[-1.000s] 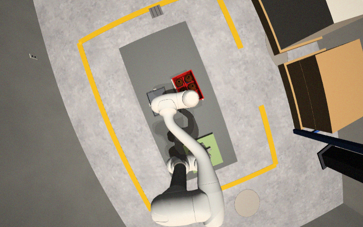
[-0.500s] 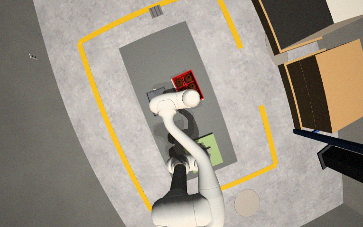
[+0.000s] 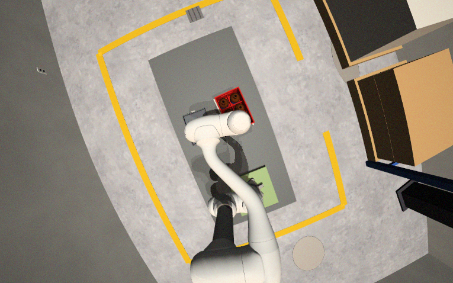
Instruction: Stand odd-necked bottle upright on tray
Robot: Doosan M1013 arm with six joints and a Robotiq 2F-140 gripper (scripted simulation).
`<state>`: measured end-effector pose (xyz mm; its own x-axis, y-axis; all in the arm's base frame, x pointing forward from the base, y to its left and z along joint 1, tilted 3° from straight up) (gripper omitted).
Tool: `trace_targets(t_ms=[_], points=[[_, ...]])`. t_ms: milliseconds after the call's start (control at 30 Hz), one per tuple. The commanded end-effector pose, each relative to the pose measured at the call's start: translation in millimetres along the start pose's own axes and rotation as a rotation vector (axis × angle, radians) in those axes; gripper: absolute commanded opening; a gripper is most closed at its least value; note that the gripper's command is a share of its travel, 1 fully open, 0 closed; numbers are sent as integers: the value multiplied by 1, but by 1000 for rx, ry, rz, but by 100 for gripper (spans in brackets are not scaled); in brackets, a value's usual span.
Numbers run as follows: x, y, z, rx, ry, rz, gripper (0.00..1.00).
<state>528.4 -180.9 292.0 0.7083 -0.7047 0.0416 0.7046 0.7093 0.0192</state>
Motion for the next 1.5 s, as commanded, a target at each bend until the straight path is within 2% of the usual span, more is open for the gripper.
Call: trace_targets(t_ms=[0,633,667,1467], points=[[-2,0,8,-1,0,-2,38],[-2,0,9,-1,0,-2,38],[-2,0,9,-1,0,-2,0],[-2,0,9,-1,0,-2,0]])
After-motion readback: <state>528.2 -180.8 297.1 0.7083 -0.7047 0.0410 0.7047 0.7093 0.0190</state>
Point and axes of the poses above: the point where the finger pads meet when closed, its own z axis back along the fingers, its own y axis across the jaws, x = y × z, the point moved 6 cm from there along z, back along the fingers, and after that the axes turned 8 degrees about z, right-handed, at the moved point
